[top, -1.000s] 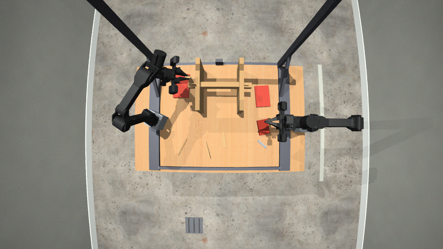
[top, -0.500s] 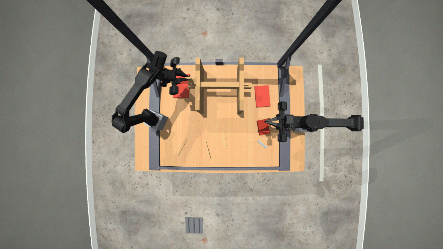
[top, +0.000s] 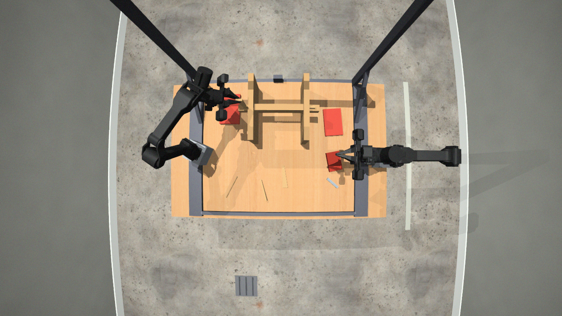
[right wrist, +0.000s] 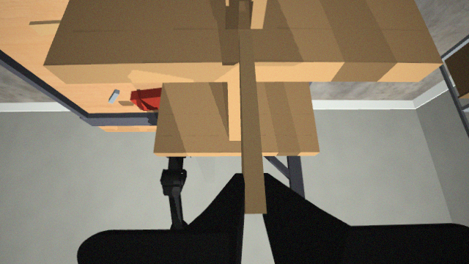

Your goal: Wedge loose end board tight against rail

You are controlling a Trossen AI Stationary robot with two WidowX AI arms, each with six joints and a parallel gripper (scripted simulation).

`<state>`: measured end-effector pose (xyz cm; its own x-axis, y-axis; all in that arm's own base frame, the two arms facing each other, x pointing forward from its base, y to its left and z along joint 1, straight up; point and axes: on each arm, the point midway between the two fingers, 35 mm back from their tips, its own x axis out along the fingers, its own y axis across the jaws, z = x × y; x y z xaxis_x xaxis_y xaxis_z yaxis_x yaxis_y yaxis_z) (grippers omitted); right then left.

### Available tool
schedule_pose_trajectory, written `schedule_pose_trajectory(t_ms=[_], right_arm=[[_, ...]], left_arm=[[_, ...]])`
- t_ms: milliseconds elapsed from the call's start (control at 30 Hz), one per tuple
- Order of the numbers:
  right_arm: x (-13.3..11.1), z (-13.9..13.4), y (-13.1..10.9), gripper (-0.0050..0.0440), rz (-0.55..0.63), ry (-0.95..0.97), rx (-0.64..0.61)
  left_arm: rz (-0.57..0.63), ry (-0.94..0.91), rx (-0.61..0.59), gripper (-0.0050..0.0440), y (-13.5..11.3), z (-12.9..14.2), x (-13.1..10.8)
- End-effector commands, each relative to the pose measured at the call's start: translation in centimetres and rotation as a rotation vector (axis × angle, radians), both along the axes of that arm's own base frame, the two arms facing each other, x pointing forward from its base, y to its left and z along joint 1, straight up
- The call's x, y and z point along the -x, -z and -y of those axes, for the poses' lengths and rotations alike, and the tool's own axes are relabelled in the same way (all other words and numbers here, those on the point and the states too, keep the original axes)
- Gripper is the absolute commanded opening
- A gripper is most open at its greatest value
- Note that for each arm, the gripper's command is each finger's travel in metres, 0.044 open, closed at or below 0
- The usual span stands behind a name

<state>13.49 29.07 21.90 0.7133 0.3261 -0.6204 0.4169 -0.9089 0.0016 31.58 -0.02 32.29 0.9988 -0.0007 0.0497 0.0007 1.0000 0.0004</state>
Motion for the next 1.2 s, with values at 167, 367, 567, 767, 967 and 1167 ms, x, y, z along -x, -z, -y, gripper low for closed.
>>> schedule_pose_trajectory(t_ms=[167,367,567,767,967,1167], right_arm=[[-0.1,0.1,0.4,0.001,0.0,0.005,-0.024],[-0.1,0.0,1.2,0.001,-0.002,0.004,-0.007],[-0.1,-0.1,1.7,0.001,-0.002,0.003,-0.011],[-0.1,-0.2,1.0,0.001,0.002,0.004,-0.037],[-0.2,-0.2,0.8,0.001,0.004,0.006,-0.04],[-0.1,0.1,1.4,0.001,0.003,0.006,-0.03]], left_arm=[[0.028,0.001,0.0,-0.005,-1.3,0.0,0.1],[0.028,0.001,0.0,-0.005,-1.3,0.0,0.1],[0.028,0.001,0.0,-0.005,-1.3,0.0,0.1],[0.028,0.001,0.0,-0.005,-1.3,0.0,0.1],[0.028,0.001,0.0,-0.005,-1.3,0.0,0.1],[0.028,0.001,0.0,-0.005,-1.3,0.0,0.1]])
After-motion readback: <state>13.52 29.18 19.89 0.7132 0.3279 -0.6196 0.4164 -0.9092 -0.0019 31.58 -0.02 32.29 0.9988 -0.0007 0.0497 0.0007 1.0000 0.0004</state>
